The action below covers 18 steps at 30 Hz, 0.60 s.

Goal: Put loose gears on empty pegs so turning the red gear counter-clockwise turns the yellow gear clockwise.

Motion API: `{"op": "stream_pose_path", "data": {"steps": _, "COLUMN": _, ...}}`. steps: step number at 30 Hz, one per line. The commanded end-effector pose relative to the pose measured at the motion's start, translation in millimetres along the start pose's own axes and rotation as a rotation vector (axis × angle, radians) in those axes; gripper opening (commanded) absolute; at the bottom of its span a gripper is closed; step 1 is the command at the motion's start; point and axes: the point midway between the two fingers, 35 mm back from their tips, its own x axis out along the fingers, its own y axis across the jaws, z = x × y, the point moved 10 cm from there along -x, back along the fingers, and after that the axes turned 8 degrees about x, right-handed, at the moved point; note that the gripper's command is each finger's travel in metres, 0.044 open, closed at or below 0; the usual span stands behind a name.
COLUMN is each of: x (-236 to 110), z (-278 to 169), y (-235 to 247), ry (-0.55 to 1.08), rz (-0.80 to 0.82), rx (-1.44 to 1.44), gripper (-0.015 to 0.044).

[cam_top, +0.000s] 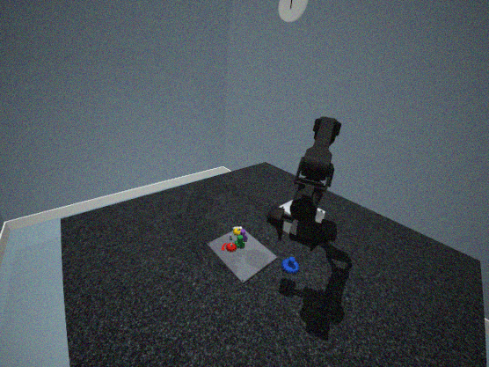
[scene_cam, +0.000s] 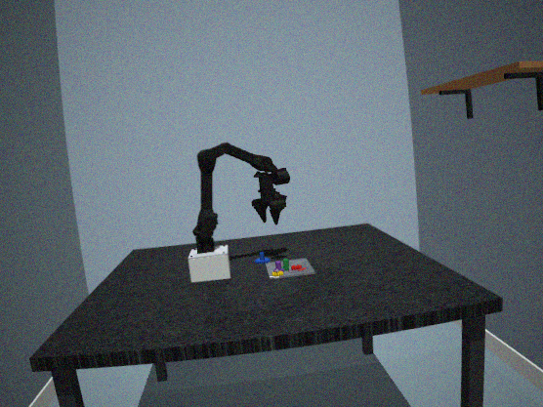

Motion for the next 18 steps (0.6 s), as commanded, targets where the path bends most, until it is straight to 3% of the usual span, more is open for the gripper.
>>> {"op": "stream_pose_path", "data": {"steps": 1, "x": -7, "z": -4, "y": 50, "ry": 0.002, "rz": 0.011, "rx": 0.0, "gripper": 0.044}}
{"op": "stream_pose_path", "data": {"steps": 7, "x": -16, "z": -28, "y": 124, "ry": 0.016, "rz": 0.013, "rx": 0.0, "gripper": 0.044}}
{"op": "stream_pose_path", "data": {"steps": 18, "x": -16, "z": -31, "y": 130, "ry": 0.017, "rz": 0.013, "rx": 0.001, "gripper": 0.044}}
